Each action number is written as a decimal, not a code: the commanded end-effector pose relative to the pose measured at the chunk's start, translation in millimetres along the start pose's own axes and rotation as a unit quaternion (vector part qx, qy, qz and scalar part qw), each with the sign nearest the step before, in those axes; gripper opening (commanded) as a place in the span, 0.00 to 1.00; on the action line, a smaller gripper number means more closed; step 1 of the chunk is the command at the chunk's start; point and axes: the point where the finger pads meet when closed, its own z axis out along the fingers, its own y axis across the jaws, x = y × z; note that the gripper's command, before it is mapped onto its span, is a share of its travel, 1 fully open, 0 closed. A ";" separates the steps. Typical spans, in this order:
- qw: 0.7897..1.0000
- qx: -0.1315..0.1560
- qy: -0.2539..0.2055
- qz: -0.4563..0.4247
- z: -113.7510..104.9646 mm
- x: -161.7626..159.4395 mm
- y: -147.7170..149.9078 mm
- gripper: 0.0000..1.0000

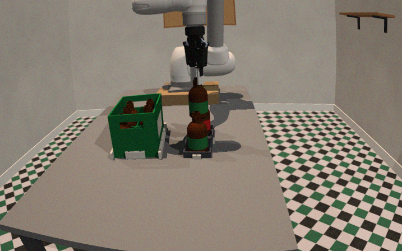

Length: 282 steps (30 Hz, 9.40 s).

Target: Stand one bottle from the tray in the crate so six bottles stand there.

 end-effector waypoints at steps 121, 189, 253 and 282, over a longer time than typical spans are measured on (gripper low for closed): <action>1.000 0.000 0.000 0.000 -53.1 0.0 0.0 0.00; 1.000 0.000 0.000 0.000 -72.7 0.0 0.1 0.00; 1.000 0.000 0.000 0.000 -75.4 1.7 0.7 0.00; 1.000 0.000 0.000 0.000 -75.4 23.1 8.7 0.00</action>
